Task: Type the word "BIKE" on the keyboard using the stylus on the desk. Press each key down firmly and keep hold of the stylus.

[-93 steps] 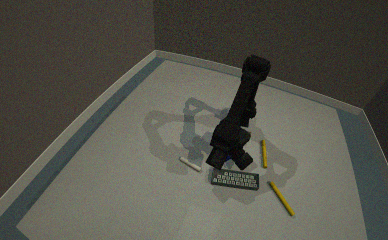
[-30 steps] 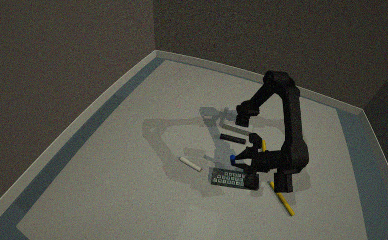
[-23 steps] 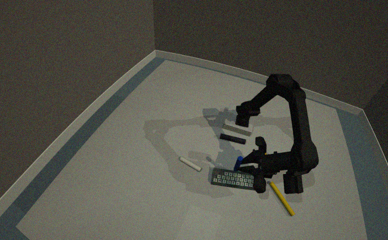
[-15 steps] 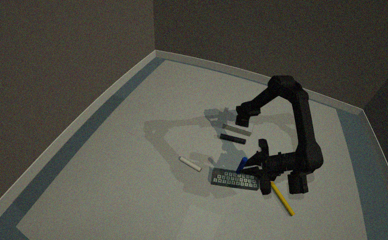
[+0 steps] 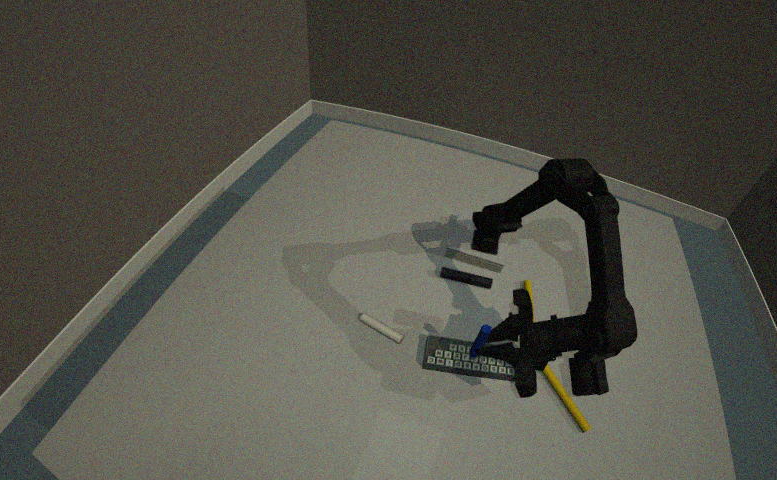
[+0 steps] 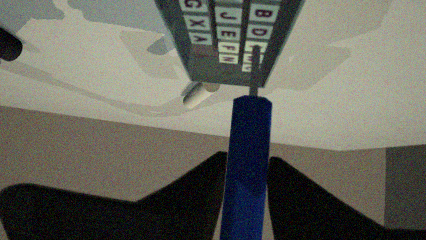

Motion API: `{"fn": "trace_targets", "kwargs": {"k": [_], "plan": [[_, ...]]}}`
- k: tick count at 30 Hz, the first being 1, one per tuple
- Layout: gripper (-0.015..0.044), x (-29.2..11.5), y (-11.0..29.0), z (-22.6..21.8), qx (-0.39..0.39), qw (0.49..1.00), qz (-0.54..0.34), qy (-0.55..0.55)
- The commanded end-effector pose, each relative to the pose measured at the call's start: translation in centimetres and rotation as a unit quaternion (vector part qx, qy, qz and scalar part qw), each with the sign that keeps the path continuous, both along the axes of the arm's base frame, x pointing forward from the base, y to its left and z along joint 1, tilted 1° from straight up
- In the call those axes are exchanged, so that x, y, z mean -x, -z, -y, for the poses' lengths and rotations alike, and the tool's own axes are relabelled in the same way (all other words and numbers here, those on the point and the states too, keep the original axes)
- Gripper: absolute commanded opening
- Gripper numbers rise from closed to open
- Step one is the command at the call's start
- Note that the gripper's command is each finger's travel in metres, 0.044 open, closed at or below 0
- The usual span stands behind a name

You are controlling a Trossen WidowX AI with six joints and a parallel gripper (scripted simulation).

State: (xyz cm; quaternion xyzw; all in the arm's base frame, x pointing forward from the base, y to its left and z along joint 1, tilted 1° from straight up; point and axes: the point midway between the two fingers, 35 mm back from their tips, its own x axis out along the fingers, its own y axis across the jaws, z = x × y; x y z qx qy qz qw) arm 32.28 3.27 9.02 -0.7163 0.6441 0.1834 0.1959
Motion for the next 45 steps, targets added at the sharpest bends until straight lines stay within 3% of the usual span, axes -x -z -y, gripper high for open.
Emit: {"fn": "trace_targets", "kwargs": {"k": [1, 19, 22, 23, 45], "plan": [[0.0000, 0.01, 0.25, 0.05, 0.002, 1.000, 0.003, -0.001], [0.0000, 0.01, 0.25, 0.05, 0.002, 1.000, 0.003, -0.001], [0.0079, -0.23, 0.28, -0.01, 0.002, 1.000, 0.003, -0.001], [0.0081, -0.35, 0.30, -0.04, 0.002, 1.000, 0.003, -0.001], [0.0081, -0.44, 1.17, -0.07, 0.002, 1.000, 0.003, -0.001]]}}
